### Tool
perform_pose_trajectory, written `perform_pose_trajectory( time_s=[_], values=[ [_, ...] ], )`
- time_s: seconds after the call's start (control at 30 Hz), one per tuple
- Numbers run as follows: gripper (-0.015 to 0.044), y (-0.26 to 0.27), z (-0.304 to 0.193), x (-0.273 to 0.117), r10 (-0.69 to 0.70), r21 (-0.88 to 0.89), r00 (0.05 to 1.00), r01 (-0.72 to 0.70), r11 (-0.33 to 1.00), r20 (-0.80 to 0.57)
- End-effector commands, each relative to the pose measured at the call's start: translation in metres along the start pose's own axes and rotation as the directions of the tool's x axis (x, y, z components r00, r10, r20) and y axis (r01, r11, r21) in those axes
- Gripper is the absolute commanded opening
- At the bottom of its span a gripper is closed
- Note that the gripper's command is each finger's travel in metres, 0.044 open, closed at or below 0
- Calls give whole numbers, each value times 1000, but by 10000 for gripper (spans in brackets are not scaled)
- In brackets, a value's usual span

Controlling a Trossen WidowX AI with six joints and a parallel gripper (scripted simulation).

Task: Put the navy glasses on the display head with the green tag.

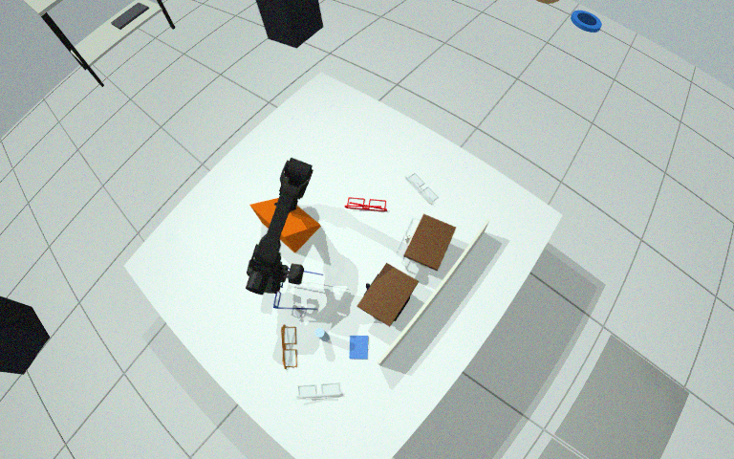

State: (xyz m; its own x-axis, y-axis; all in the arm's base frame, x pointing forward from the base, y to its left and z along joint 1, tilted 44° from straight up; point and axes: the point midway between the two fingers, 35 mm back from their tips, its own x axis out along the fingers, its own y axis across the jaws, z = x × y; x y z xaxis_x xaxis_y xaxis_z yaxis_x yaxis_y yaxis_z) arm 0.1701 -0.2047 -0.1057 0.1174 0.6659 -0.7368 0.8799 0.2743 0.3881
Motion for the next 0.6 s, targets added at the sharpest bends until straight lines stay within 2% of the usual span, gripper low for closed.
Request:
perform_pose_trajectory(
  time_s=[0.0, 0.57],
  values=[
    [0, -1, -6, 0, -4, -3, 1000, 4, 1000, -5],
    [0, -2, -11, 0, -4, -2, 1000, 4, 1000, -5]
  ],
)
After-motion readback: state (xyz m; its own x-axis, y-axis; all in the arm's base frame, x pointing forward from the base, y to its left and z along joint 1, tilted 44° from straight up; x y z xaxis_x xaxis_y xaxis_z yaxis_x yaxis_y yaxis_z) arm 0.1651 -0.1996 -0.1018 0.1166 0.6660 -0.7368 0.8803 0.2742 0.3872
